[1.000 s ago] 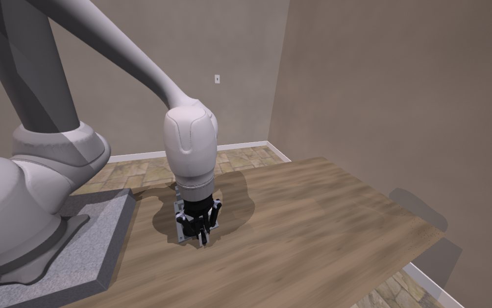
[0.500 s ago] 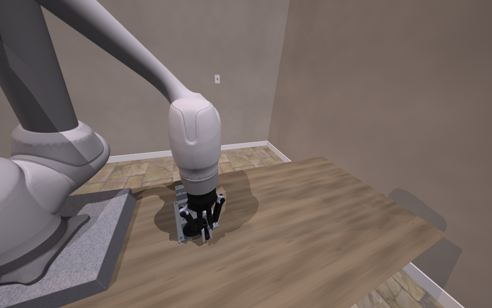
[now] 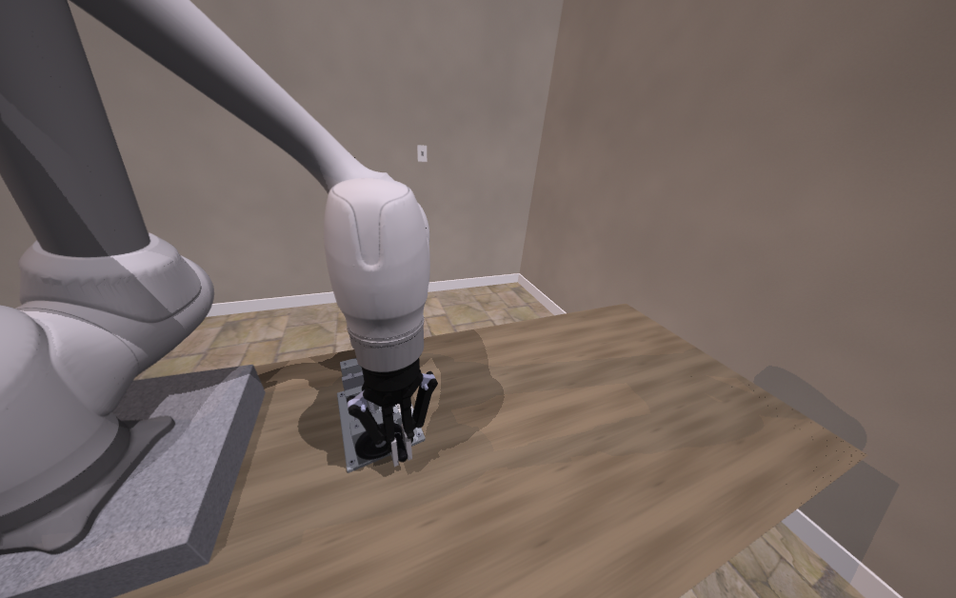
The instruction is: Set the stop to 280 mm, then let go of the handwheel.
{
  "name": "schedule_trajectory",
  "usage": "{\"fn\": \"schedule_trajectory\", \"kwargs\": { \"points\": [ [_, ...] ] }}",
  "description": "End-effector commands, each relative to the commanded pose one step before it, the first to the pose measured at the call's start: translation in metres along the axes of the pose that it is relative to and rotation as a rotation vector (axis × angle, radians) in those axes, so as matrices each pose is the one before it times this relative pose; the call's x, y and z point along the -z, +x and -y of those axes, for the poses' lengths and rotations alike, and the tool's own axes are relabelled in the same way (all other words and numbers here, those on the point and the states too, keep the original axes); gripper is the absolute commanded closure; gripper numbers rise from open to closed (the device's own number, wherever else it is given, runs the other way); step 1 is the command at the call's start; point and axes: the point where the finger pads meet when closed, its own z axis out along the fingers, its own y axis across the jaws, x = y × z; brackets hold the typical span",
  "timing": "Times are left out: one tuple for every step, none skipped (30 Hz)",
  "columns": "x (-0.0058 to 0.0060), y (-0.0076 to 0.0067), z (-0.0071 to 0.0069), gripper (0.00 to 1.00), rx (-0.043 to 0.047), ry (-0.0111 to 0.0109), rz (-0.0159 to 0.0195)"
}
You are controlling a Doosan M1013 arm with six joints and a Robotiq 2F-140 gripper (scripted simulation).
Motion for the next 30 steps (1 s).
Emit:
{"fn": "schedule_trajectory", "kwargs": {
  "points": [
    [0.00145, -0.00004, -0.00031, 0.96, 0.00006, -0.00012, 0.00012],
    [0.00049, 0.00000, -0.00016, 0.96, 0.00000, 0.00000, 0.00000],
    [0.00048, 0.00000, -0.00015, 0.96, 0.00000, 0.00000, 0.00000],
    [0.00046, 0.00000, -0.00015, 0.96, 0.00000, 0.00000, 0.00000],
    [0.00045, 0.00000, -0.00014, 0.96, 0.00000, 0.00000, 0.00000],
    [0.00043, 0.00000, -0.00014, 0.96, 0.00000, 0.00000, 0.00000],
    [0.00042, 0.00000, -0.00013, 0.96, 0.00000, 0.00000, 0.00000],
    [0.00040, 0.00000, -0.00013, 0.96, 0.00000, 0.00000, 0.00000],
    [0.00039, 0.00000, -0.00013, 0.96, 0.00000, 0.00000, 0.00000],
    [0.00037, 0.00000, -0.00012, 0.96, 0.00000, 0.00000, 0.00000],
    [0.00036, 0.00000, -0.00012, 0.96, 0.00000, 0.00000, 0.00000],
    [0.00034, 0.00000, -0.00011, 0.96, 0.00000, 0.00000, 0.00000],
    [0.00030, 0.00000, -0.00015, 0.96, 0.00000, 0.00000, 0.00000],
    [0.00028, 0.00000, -0.00015, 0.96, 0.00000, 0.00000, 0.00000],
    [0.00027, 0.00000, -0.00014, 0.96, 0.00000, 0.00000, 0.00000],
    [0.00000, 0.00000, 0.00000, 0.96, 0.00000, 0.00000, 0.00000],
    [0.00000, 0.00000, 0.00000, 0.96, 0.00000, 0.00000, 0.00000],
    [0.00026, 0.00000, -0.00013, 0.96, 0.00000, 0.00000, 0.00000],
    [0.00024, 0.00000, -0.00013, 0.96, 0.00000, 0.00000, 0.00000],
    [0.00023, 0.00000, -0.00012, 0.96, 0.00000, 0.00000, 0.00000],
    [0.00022, 0.00000, -0.00012, 0.96, 0.00000, 0.00000, 0.00000],
    [0.00021, 0.00000, -0.00011, 0.96, 0.00000, 0.00000, 0.00000],
    [0.00020, 0.00000, -0.00010, 0.96, 0.00000, 0.00000, 0.00000],
    [0.00019, 0.00000, -0.00010, 0.96, 0.00000, 0.00000, 0.00000],
    [0.00018, 0.00000, -0.00009, 0.96, 0.00000, 0.00000, 0.00000],
    [0.00017, 0.00000, -0.00009, 0.96, 0.00000, 0.00000, 0.00000],
    [0.00016, 0.00000, -0.00008, 0.96, 0.00000, 0.00000, 0.00000],
    [0.00015, 0.00000, -0.00008, 0.96, 0.00000, 0.00000, 0.00000],
    [0.00014, 0.00000, -0.00007, 0.96, 0.00000, 0.00000, 0.00000],
    [0.00013, 0.00000, -0.00007, 0.96, 0.00000, 0.00000, 0.00000]
  ]
}}
